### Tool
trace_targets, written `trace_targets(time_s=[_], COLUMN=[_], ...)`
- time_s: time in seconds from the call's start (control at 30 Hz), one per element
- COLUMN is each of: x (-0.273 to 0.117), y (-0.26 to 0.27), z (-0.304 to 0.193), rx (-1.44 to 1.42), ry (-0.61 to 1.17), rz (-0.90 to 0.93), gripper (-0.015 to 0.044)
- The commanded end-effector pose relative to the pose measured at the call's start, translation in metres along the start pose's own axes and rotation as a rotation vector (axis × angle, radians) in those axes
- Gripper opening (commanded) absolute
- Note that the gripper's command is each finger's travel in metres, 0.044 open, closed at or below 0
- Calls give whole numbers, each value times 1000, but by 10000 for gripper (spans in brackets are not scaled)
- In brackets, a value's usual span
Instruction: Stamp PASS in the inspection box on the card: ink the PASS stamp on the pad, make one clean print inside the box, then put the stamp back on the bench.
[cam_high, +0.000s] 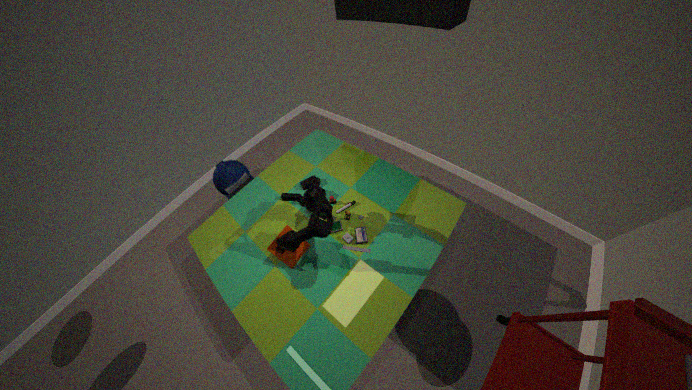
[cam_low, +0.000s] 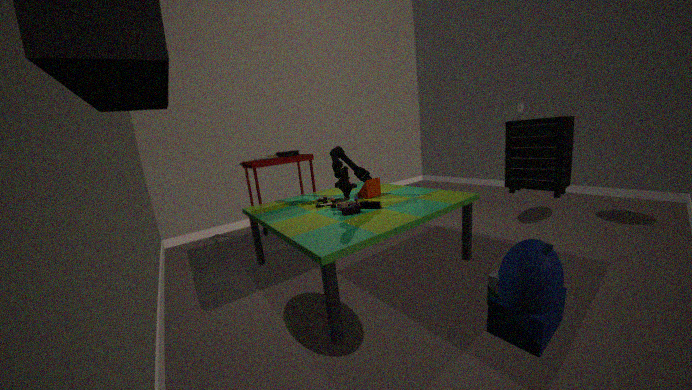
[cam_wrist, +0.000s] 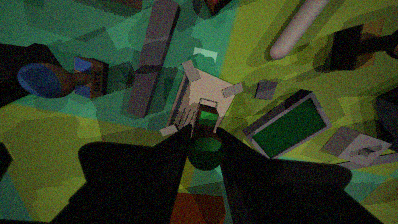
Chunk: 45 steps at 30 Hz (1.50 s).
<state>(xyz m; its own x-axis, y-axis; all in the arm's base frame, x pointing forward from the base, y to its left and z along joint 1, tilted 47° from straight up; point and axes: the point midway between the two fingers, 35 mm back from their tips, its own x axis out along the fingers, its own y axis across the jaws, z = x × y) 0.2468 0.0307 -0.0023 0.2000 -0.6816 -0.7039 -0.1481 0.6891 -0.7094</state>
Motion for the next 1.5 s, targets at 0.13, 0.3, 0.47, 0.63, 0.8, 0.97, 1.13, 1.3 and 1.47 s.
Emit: trace_targets(time_s=[0.13, 0.3, 0.47, 0.63, 0.8, 0.97, 1.13, 1.3, 1.47], x=[6, 9, 12, 15, 19, 21, 21, 22, 23], y=[-1, -1, -1, -2, -2, -2, -2, -3, -3], z=[-1, -1, -2, -2, -2, -3, -3, -3, -3], rx=[-7, -7, -7, -7, -7, -7, -7, -7, -7], ry=[0, 0, 0, 0, -1, -1, -1, -1, -1], rz=[-7, -7, -8, -9, -10, -11, -11, -11, -11], gripper=[0, 0, 0, 0, 0, 0, 0, 0, 0])
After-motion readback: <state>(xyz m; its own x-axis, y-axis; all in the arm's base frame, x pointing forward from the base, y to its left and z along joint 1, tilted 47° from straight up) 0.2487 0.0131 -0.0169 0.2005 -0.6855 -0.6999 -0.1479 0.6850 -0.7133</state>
